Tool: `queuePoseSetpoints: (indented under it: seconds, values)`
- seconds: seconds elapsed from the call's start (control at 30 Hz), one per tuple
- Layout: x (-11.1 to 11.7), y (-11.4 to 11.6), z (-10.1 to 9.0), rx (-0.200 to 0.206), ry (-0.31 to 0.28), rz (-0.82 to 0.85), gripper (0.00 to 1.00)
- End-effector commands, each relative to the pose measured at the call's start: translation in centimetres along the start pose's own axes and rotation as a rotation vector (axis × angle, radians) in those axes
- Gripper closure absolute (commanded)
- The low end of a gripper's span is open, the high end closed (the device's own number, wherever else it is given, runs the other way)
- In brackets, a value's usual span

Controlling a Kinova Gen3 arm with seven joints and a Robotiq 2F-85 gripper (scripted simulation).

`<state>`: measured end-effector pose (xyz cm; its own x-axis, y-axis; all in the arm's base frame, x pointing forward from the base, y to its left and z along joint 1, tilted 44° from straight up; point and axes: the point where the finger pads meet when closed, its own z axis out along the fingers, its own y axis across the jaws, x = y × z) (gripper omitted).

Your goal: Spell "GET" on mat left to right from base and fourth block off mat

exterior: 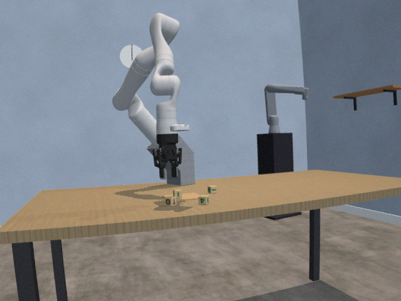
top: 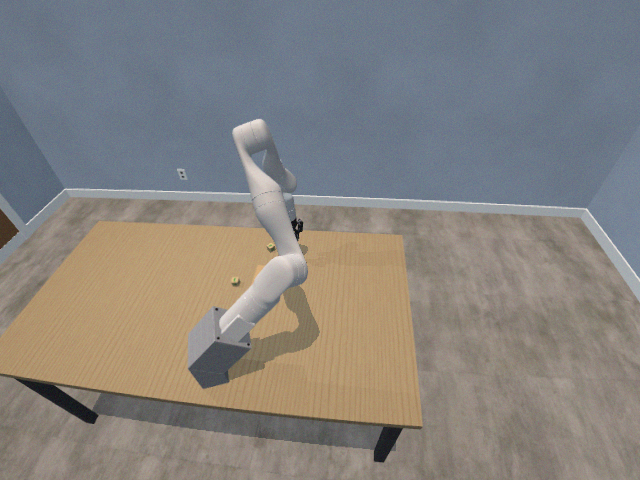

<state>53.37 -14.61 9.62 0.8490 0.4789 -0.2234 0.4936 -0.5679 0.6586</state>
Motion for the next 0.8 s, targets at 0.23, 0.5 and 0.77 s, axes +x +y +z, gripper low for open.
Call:
queuePoseSetpoints:
  seconds: [0.23, 0.5, 0.77]
  values:
    - [0.1, 0.0, 0.0, -0.001, 0.002, 0.000, 0.33]
    - [0.1, 0.0, 0.3, -0.002, 0.003, -0.003, 0.33]
    - [0.1, 0.0, 1.0, -0.002, 0.003, -0.003, 0.33]
